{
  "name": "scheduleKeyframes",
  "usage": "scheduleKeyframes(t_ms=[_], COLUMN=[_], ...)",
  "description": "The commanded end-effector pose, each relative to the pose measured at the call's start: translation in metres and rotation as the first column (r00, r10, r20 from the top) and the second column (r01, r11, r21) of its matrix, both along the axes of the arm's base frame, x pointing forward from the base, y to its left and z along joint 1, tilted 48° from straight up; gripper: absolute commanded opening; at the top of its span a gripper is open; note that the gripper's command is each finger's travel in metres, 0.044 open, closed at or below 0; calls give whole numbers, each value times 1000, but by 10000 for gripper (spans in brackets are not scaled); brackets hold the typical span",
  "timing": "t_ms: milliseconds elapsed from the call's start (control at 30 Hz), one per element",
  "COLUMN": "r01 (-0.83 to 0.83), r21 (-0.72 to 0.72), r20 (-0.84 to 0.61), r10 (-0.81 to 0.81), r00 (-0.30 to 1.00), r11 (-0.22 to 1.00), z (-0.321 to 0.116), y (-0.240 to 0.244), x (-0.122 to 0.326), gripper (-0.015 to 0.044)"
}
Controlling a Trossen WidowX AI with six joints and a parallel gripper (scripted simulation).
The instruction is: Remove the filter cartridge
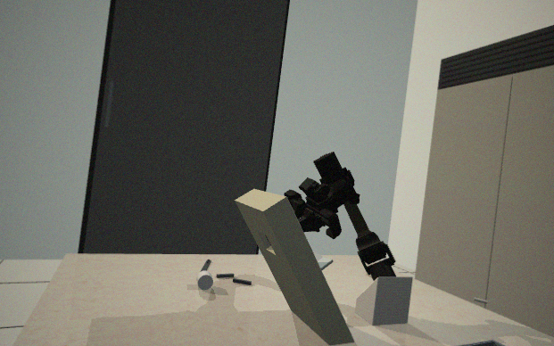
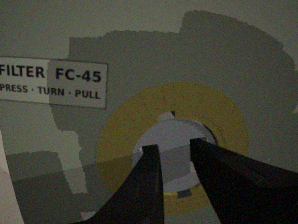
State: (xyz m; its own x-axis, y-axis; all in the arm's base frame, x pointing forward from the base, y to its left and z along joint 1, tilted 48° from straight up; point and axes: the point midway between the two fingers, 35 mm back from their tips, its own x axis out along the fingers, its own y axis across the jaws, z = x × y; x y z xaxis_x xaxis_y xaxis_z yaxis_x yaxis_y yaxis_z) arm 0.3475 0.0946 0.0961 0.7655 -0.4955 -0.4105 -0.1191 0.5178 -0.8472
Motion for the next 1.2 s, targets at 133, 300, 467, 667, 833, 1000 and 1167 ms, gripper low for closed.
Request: scheduleKeyframes(t_ms=[133,300,467,667,833,1000,1167], r01=[0,0,-28,-124,-213,-309,-406], r21=[0,0,-47,-189,-299,-396,-475], r20=[0,0,-37,-148,-247,-348,-449], r10=[0,0,27,96,140,170,182], r00=[1000,1000,999,984,959,922,875], r11=[1000,1000,998,974,930,865,781], z=[0,0,-1,-3,-3,-4,-4], y=[0,0,-1,-3,-3,-4,-4], x=[0,0,1,3,4,5,6], gripper=[51,0,0,0,0,0,0])
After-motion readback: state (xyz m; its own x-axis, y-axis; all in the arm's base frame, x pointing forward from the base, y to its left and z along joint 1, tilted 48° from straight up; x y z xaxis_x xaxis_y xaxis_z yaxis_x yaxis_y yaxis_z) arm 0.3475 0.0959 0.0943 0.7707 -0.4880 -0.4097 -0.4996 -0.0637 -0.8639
